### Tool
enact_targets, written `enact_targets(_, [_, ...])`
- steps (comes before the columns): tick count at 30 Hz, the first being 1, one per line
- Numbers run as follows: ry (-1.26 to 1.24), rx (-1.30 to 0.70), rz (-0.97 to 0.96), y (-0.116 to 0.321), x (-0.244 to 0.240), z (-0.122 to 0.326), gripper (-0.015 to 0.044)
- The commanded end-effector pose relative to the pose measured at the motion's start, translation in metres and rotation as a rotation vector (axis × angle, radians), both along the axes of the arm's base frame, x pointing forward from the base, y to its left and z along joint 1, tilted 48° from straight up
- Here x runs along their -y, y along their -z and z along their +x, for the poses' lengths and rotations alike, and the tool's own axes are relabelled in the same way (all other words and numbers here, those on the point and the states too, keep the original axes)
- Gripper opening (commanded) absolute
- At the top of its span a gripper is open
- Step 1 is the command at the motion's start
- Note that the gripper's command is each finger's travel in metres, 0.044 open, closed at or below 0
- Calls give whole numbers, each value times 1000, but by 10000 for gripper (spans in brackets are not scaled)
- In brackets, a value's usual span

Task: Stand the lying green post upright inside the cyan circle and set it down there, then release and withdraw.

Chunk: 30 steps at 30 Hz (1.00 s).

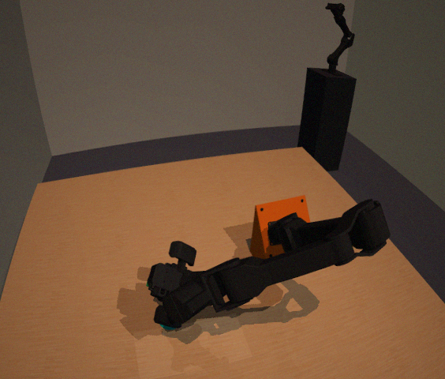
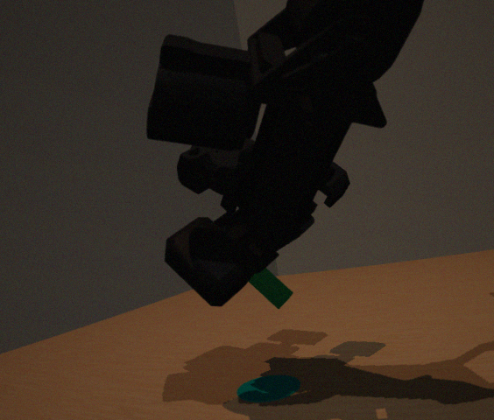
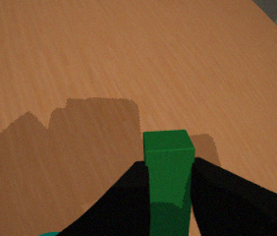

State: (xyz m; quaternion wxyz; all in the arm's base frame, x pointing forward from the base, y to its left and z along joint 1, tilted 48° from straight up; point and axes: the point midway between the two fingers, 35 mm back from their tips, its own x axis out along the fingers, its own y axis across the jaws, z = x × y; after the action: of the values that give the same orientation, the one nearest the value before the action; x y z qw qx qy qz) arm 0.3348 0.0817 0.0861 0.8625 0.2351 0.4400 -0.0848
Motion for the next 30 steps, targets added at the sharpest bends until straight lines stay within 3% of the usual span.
enact_targets(1, [20,31,-1,-3,1,0,23])
enact_targets(30, [134,211,15,-16,0,-5,23])
